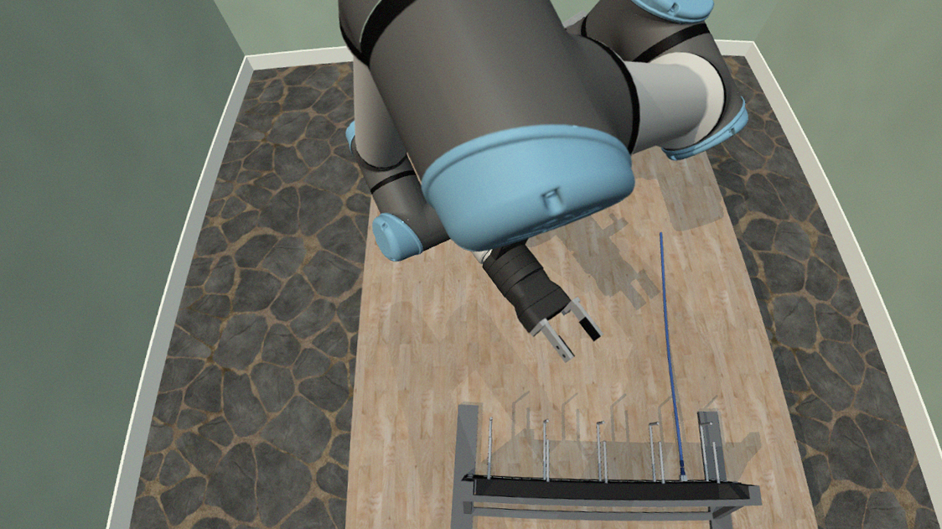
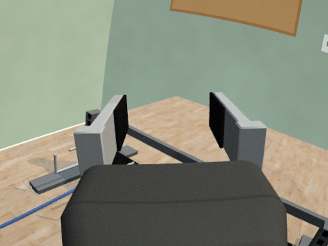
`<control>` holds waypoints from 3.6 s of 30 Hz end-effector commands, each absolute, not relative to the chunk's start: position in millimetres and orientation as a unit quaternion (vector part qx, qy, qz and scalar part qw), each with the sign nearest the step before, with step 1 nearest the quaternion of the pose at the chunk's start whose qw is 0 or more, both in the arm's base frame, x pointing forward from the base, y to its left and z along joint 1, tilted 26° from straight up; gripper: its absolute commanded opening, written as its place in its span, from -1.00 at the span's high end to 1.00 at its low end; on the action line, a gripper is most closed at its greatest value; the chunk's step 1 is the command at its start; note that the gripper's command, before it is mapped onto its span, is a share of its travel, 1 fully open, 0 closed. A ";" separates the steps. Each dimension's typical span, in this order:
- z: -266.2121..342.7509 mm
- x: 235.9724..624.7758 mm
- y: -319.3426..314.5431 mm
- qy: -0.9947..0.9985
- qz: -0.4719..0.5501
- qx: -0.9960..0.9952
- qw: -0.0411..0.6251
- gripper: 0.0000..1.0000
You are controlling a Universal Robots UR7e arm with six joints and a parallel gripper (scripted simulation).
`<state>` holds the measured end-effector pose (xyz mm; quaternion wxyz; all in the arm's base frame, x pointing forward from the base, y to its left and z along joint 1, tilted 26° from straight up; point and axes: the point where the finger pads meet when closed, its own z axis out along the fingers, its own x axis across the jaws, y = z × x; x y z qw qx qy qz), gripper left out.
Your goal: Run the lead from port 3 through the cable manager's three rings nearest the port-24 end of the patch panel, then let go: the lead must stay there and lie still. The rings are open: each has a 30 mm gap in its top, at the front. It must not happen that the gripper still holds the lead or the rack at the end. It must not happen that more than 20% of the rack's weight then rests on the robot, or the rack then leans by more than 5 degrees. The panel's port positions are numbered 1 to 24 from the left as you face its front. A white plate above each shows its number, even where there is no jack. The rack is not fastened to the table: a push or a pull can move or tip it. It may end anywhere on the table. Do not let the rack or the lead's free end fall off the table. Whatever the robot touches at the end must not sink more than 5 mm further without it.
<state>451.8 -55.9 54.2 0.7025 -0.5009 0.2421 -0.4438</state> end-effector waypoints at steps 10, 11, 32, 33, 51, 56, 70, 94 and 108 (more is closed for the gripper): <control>92.0 433.5 -17.6 0.109 -0.440 -0.519 0.725 -1.00; 92.0 433.5 -17.6 0.109 -0.440 -0.519 0.725 -1.00; 121.6 389.3 38.3 -0.108 -0.386 -0.548 0.734 -1.00; 122.1 387.3 40.2 -0.117 -0.383 -0.549 0.734 -1.00; 121.4 349.5 68.4 -0.286 -0.306 -0.574 0.704 -1.00; 118.6 340.4 72.6 -0.331 -0.281 -0.582 0.688 -1.00; 108.2 321.9 75.8 -0.444 -0.210 -0.603 0.629 -1.00; 95.3 318.8 57.1 -0.600 -0.093 -0.642 0.468 -1.00; 101.3 335.0 38.4 -0.662 -0.040 -0.664 0.347 -1.00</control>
